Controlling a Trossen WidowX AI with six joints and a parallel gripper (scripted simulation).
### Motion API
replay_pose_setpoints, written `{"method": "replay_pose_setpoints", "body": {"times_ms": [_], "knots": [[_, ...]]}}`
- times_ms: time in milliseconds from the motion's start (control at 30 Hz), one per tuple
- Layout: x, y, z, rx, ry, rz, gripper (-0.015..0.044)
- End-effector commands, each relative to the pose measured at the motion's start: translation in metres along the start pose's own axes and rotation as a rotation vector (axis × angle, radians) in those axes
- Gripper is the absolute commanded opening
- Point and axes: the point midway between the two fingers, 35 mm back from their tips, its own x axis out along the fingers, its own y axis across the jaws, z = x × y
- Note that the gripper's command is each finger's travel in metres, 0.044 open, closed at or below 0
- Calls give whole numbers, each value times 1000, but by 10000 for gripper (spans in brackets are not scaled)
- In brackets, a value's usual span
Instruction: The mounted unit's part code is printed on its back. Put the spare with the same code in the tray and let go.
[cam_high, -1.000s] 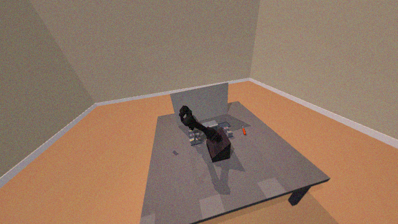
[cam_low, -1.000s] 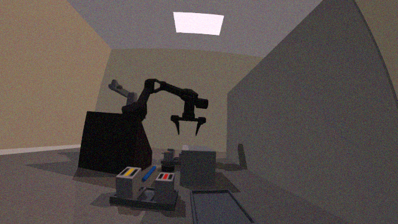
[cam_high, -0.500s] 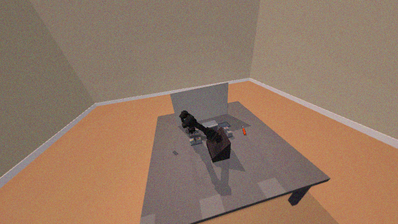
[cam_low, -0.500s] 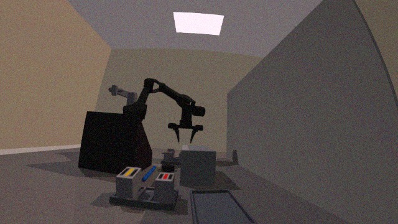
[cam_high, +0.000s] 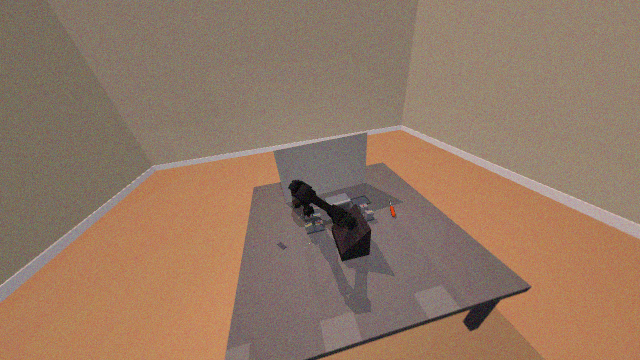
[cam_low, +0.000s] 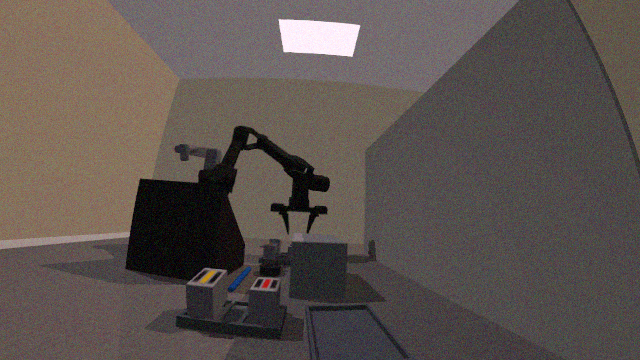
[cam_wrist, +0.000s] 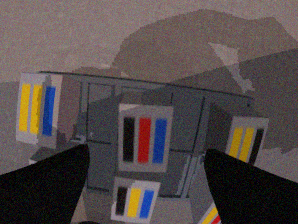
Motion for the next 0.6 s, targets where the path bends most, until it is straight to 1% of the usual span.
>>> {"method": "replay_pose_setpoints", "body": {"times_ms": [0,567], "knots": [[8,1,-4,12,9,9,300],[36,0,-4,12,8,9,300]]}}
